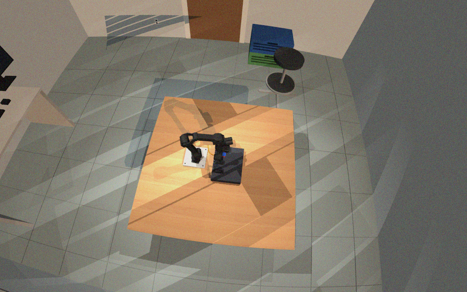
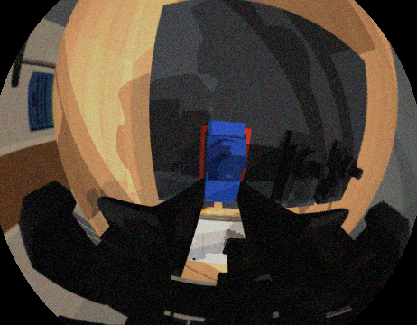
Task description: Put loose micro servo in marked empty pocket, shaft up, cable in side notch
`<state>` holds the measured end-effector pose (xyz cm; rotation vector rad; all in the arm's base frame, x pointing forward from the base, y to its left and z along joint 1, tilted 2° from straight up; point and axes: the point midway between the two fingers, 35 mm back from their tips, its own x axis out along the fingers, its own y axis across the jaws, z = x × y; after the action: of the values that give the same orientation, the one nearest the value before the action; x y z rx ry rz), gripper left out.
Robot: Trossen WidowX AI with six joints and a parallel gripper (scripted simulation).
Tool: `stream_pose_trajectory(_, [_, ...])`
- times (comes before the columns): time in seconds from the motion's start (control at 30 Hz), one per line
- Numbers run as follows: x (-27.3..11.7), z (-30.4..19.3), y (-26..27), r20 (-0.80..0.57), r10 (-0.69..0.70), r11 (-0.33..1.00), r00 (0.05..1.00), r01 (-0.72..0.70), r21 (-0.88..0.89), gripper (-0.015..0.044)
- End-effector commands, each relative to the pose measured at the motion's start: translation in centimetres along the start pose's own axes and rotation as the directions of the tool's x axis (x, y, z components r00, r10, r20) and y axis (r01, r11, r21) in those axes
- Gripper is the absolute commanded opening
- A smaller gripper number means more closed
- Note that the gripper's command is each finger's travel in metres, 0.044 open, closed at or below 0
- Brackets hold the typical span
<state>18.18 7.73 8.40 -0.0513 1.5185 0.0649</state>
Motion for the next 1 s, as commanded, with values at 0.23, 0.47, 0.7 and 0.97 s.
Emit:
stream_pose_trajectory(0.23, [-2.6, 0.0, 0.0, 0.0, -0.002, 1.0, 1.0, 0.002, 0.003, 0.0187])
stream_pose_trajectory(0.47, [-3.5, 0.0, 0.1, 0.0, -0.002, 1.0, 1.0, 0.002, 0.003, 0.0187])
stream_pose_trajectory(0.7, [-5.2, 2.8, 0.2, 0.006, 0.0, 1.0, 1.0, 0.0, 0.004, 0.0345])
stream_pose_trajectory(0.97, [-9.0, 9.1, 0.2, 0.008, -0.002, 1.0, 1.0, 0.002, 0.003, 0.044])
